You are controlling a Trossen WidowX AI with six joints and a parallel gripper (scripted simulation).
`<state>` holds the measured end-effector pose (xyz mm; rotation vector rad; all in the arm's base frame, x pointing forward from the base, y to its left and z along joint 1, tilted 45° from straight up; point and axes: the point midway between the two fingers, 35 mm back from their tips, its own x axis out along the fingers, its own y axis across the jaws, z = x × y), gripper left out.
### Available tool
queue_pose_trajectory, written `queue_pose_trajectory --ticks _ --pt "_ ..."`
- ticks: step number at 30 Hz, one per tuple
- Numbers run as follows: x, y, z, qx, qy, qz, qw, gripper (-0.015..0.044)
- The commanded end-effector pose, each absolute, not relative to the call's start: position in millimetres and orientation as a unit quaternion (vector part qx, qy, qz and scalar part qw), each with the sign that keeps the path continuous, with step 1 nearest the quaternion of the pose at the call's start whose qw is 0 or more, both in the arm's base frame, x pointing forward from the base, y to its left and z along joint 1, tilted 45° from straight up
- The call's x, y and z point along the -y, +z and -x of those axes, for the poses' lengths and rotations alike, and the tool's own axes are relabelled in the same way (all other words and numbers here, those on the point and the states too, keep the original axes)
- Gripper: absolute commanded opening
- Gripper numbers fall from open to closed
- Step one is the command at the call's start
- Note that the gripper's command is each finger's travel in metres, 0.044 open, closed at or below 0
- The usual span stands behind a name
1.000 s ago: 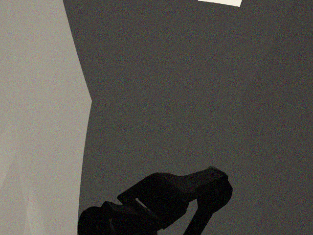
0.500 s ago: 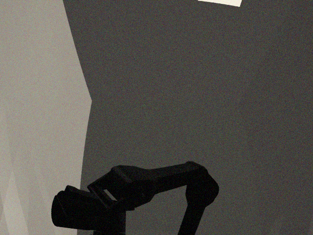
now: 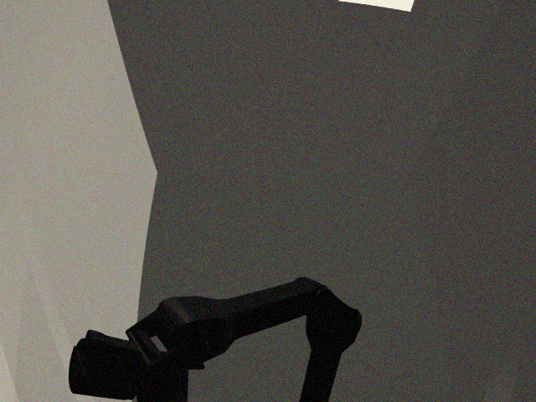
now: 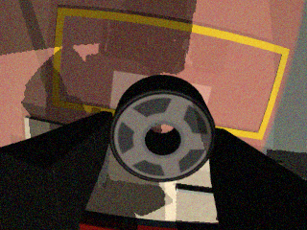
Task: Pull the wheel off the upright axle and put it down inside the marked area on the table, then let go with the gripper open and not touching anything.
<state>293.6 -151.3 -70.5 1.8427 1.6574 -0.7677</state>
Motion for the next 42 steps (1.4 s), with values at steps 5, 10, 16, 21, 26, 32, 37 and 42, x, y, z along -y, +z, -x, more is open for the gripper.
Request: queue_pose_trajectory --ticks 5,10,16,21,26,32,37,42 --pt "134 -86 -293 -0.619 -0.285 -0.683 0.261 0.0000" --pt "110 -111 -297 -0.619 -0.285 -0.684 0.261 0.0000" --pt "82 -137 -297 -0.620 -0.284 -0.684 0.260 0.0000" --pt "84 -135 -299 -0.621 -0.283 -0.682 0.263 0.0026" --pt "84 -135 -299 -0.621 -0.283 -0.682 0.263 0.0157" --pt "90 -130 -299 -0.621 -0.284 -0.682 0.263 0.0300" --pt "122 -99 -295 -0.619 -0.285 -0.683 0.261 0.0300" --pt "125 -96 -292 -0.616 -0.286 -0.687 0.258 0.0326"
